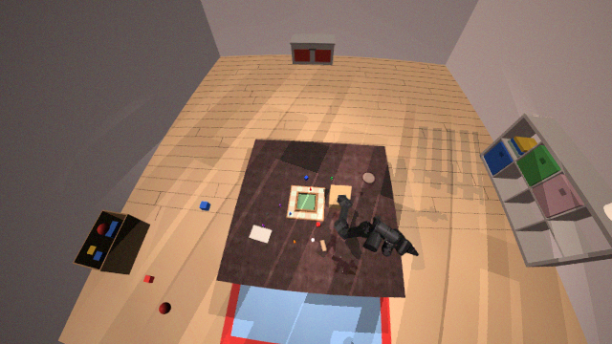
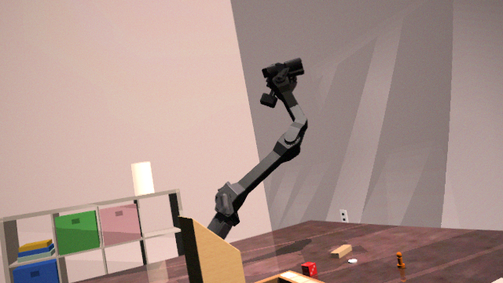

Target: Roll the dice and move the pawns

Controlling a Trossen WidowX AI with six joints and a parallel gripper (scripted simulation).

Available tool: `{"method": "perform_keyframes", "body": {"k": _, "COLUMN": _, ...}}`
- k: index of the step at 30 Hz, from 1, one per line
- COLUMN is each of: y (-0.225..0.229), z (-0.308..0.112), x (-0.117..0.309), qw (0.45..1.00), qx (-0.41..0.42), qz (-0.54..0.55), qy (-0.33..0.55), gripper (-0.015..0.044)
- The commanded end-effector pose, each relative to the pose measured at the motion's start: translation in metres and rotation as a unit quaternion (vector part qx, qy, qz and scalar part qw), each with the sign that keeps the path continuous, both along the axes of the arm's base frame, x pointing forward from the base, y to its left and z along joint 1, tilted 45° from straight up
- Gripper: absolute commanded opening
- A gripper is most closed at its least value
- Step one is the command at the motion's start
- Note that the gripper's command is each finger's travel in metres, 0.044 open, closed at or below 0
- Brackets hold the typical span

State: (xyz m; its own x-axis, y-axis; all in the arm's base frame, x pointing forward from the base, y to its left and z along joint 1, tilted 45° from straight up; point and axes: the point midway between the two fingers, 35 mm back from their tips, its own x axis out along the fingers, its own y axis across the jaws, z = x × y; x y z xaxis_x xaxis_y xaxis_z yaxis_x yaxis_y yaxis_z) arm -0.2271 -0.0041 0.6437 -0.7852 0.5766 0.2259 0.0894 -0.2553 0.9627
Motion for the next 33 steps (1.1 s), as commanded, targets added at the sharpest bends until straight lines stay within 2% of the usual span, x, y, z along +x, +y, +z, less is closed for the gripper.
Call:
{"method": "perform_keyframes", "body": {"k": 1, "y": -0.002, "z": 0.0, "x": -0.001, "qw": 1.0, "qx": 0.003, "qz": 0.004, "qy": -0.001, "gripper": 0.0374}}
{"method": "perform_keyframes", "body": {"k": 5, "y": -0.045, "z": -0.008, "x": -0.011, "qw": 0.995, "qx": 0.061, "qz": 0.082, "qy": -0.019, "gripper": 0.0275}}
{"method": "perform_keyframes", "body": {"k": 10, "y": -0.114, "z": -0.024, "x": -0.013, "qw": 0.968, "qx": 0.149, "qz": 0.201, "qy": -0.036, "gripper": 0.0275}}
{"method": "perform_keyframes", "body": {"k": 16, "y": -0.199, "z": -0.053, "x": 0.007, "qw": 0.906, "qx": 0.247, "qz": 0.342, "qy": -0.041, "gripper": 0.0275}}
{"method": "perform_keyframes", "body": {"k": 20, "y": -0.251, "z": -0.078, "x": 0.035, "qw": 0.847, "qx": 0.309, "qz": 0.431, "qy": -0.036, "gripper": 0.0275}}
{"method": "perform_keyframes", "body": {"k": 24, "y": -0.277, "z": -0.101, "x": 0.064, "qw": 0.8, "qx": 0.368, "qz": 0.471, "qy": -0.041, "gripper": 0.0275}}
{"method": "perform_keyframes", "body": {"k": 33, "y": -0.347, "z": -0.167, "x": 0.173, "qw": 0.614, "qx": 0.472, "qz": 0.632, "qy": 0.007, "gripper": 0.0275}}
